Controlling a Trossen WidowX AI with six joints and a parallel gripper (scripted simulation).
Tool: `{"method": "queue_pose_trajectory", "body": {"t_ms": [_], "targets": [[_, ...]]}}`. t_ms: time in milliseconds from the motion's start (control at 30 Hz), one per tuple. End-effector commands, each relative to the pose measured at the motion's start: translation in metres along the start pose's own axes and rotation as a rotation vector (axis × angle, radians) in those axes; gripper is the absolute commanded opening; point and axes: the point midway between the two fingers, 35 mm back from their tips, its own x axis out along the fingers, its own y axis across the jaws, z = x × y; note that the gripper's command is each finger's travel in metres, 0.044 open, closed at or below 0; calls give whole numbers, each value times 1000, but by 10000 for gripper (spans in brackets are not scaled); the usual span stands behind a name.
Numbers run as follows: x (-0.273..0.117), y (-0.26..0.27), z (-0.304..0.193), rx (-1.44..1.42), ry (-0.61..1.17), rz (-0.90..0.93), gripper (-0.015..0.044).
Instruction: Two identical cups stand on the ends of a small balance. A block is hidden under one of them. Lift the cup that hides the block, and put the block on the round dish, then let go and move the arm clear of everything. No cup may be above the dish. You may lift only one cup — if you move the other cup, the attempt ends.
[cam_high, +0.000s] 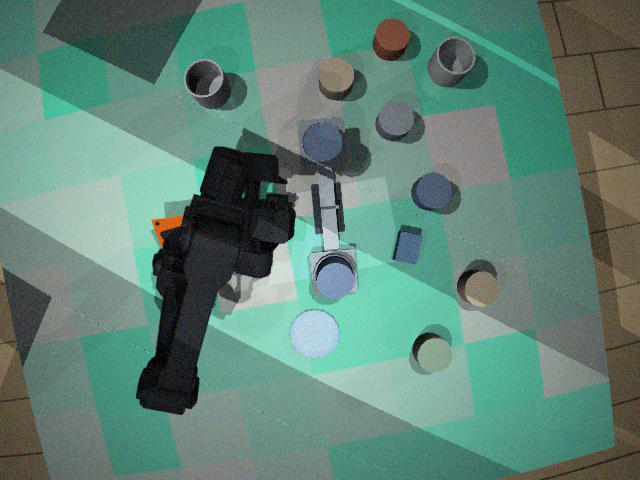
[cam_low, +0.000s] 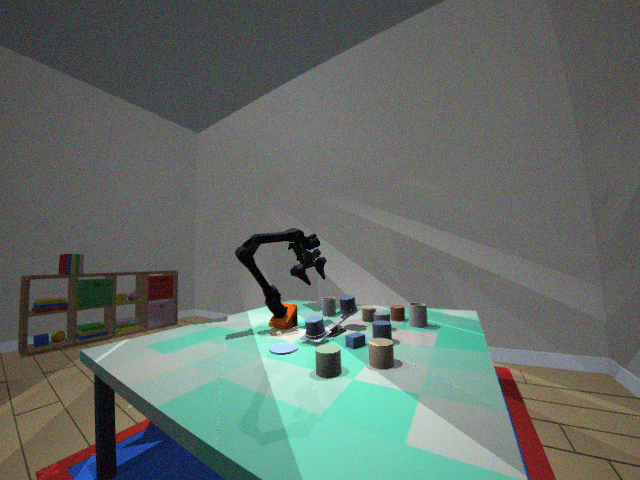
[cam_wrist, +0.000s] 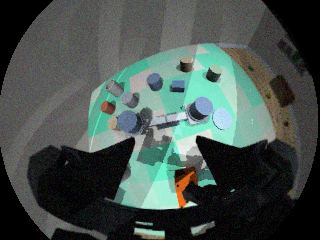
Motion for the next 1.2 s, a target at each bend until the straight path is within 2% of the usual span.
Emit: {"method": "queue_pose_trajectory", "body": {"t_ms": [0, 233, 500, 1167], "targets": [[-9, 3, -10, -115, -112, -31, 440], [-22, 9, -19, -260, -271, -59, 440], [-23, 9, -19, -269, -273, -61, 440], [22, -22, 24, -824, 60, -162, 440]]}}
